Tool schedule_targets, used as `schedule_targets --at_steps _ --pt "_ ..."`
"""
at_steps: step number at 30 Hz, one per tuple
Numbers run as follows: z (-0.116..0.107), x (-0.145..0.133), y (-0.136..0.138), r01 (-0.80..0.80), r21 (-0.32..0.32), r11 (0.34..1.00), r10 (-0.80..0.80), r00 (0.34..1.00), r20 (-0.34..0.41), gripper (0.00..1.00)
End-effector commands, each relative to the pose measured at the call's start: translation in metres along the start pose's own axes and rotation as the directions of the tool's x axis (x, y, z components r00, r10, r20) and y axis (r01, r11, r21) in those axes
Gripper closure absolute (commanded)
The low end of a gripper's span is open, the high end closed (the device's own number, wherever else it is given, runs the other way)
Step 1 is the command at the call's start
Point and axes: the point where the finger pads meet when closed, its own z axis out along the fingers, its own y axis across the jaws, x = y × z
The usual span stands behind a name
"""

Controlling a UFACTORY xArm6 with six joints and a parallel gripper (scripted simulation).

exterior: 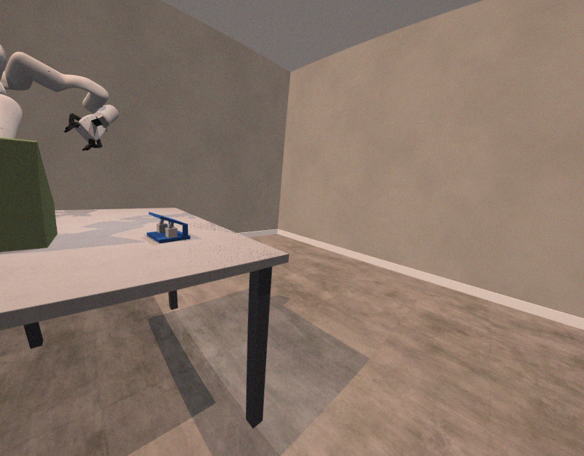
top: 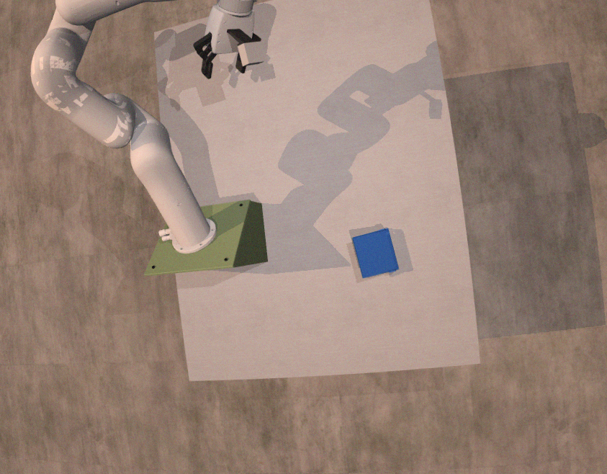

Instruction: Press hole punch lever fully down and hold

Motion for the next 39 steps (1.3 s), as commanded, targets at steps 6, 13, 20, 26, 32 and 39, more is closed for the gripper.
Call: schedule_targets --at_steps 6,13,20,26,32,39 --pt "0.008 0.048 -0.074 -0.224 0.046 0.974 0.214 0.963 0.165 0.0" --pt "0.023 0.099 -0.121 -0.415 0.048 0.909 0.383 0.874 0.298 0.0" --pt "0.042 0.153 -0.154 -0.582 0.023 0.813 0.523 0.746 0.412 0.0" --pt "0.066 0.208 -0.176 -0.724 -0.029 0.689 0.635 0.584 0.506 0.0" --pt "0.097 0.267 -0.19 -0.839 -0.105 0.535 0.718 0.385 0.579 0.0" --pt "0.141 0.33 -0.194 -0.916 -0.215 0.338 0.768 0.137 0.626 0.0"
